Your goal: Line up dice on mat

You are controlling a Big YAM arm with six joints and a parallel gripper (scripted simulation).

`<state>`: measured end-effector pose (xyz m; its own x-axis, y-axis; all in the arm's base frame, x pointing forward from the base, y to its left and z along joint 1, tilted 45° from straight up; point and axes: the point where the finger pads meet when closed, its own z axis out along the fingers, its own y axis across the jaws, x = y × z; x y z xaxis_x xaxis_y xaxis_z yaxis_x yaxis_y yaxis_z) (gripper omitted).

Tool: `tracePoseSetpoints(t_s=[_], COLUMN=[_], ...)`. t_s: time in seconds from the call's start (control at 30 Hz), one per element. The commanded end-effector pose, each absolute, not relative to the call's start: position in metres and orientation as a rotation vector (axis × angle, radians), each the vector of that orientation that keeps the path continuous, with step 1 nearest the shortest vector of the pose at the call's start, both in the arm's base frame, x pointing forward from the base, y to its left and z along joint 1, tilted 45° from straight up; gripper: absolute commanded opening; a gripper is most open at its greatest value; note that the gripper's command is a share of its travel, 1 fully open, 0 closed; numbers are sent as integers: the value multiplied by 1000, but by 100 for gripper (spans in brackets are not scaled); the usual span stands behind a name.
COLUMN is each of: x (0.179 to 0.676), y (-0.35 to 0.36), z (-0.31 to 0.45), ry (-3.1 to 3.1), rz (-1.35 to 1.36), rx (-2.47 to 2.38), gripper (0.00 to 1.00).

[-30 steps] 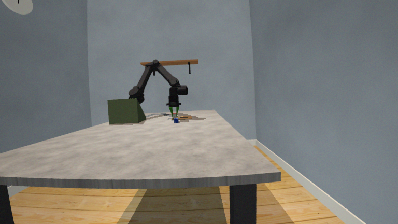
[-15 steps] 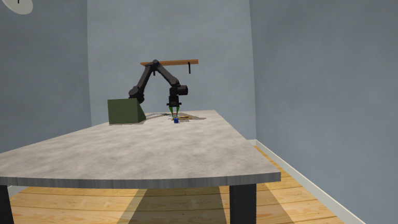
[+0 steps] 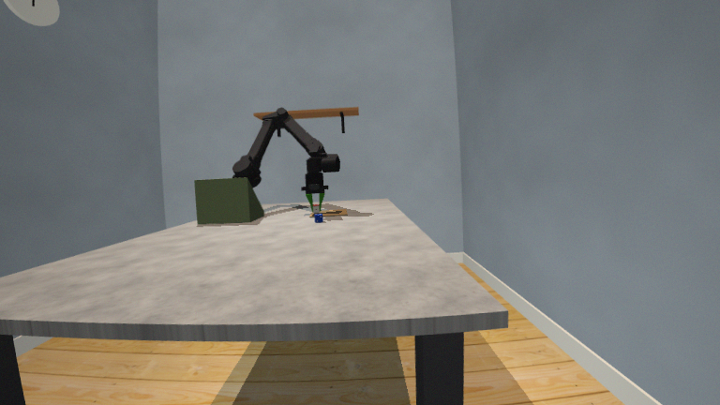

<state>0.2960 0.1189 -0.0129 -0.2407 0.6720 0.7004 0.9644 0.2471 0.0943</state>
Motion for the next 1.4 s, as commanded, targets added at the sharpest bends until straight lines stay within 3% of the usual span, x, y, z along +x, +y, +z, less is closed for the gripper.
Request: tracePoseSetpoints(t_s=[0.0, 1.37], x=[311, 305], y=[116, 118], z=[-9, -12], ry=[-2000, -1995], rz=[-747, -737], rx=[-1505, -1502], gripper=[20, 20])
